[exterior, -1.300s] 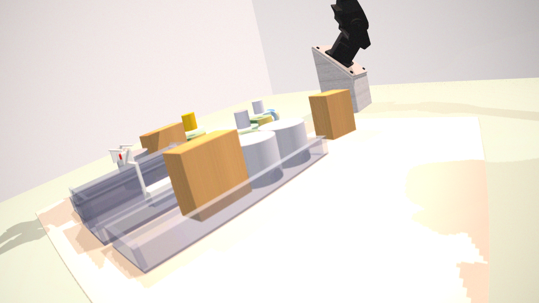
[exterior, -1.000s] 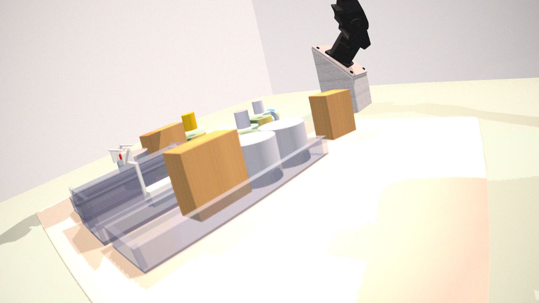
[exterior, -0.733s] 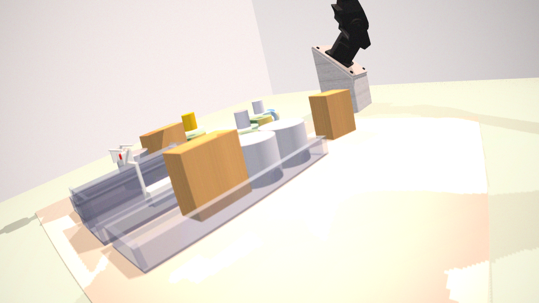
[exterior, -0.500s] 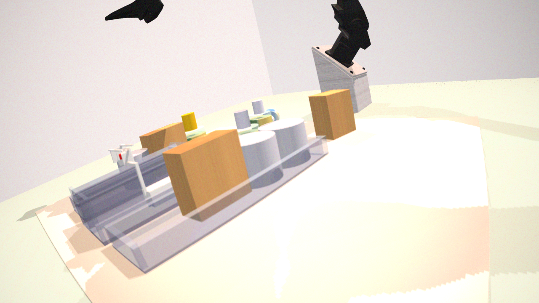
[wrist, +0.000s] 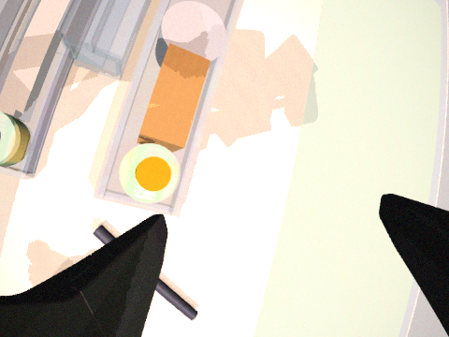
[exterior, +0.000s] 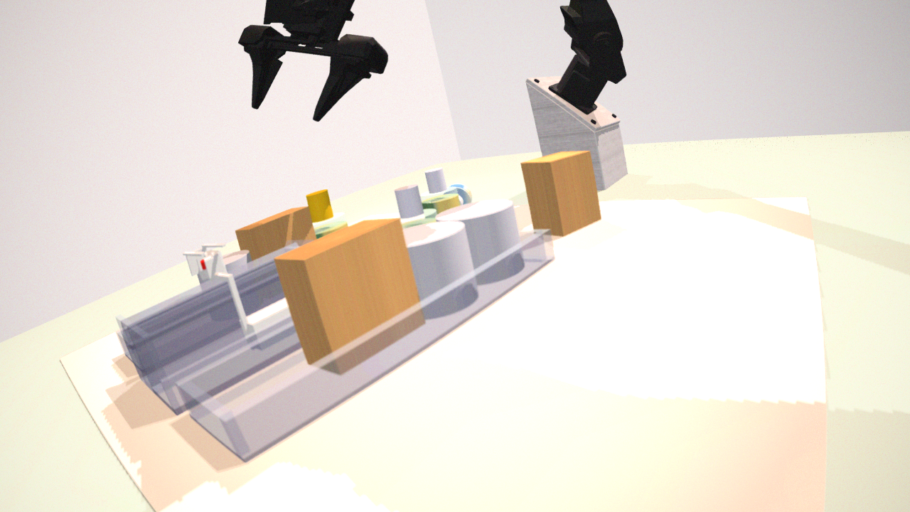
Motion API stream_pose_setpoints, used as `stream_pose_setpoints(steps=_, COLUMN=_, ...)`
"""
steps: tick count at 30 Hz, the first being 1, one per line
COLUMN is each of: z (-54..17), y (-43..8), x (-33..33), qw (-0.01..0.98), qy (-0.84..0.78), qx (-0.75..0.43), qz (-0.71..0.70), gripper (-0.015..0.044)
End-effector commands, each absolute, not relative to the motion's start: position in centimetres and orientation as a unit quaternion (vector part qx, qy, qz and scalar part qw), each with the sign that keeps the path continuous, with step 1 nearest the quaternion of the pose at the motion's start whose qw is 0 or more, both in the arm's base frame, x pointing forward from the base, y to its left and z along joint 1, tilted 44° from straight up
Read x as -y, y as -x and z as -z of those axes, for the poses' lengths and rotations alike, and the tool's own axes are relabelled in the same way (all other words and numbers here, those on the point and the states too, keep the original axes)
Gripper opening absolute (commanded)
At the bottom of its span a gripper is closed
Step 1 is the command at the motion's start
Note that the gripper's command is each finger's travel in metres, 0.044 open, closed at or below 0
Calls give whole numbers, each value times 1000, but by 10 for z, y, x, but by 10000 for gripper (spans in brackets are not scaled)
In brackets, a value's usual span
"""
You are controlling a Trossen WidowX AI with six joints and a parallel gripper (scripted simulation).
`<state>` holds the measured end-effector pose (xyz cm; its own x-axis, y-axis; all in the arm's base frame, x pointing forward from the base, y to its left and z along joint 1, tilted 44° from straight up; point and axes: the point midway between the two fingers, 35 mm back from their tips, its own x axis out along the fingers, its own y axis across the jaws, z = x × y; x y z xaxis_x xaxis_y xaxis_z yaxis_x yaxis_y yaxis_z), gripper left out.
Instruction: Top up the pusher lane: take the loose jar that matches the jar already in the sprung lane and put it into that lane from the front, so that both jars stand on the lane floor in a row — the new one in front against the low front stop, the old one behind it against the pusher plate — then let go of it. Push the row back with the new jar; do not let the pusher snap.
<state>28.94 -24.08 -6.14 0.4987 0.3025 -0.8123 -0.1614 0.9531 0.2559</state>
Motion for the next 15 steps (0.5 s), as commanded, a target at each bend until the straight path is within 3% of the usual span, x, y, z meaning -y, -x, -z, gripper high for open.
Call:
stream_pose_setpoints(steps=1, z=63, y=-241, x=176, qw=770, qy=-211, qx=-576, qz=-176, gripper=440)
stream_pose_setpoints(steps=6, z=47, y=-200, x=134, qw=682, qy=-302, qx=-634, qz=-203, gripper=440)
stream_pose_setpoints(steps=15, z=46, y=-194, x=130, qw=675, qy=-308, qx=-639, qz=-205, gripper=440)
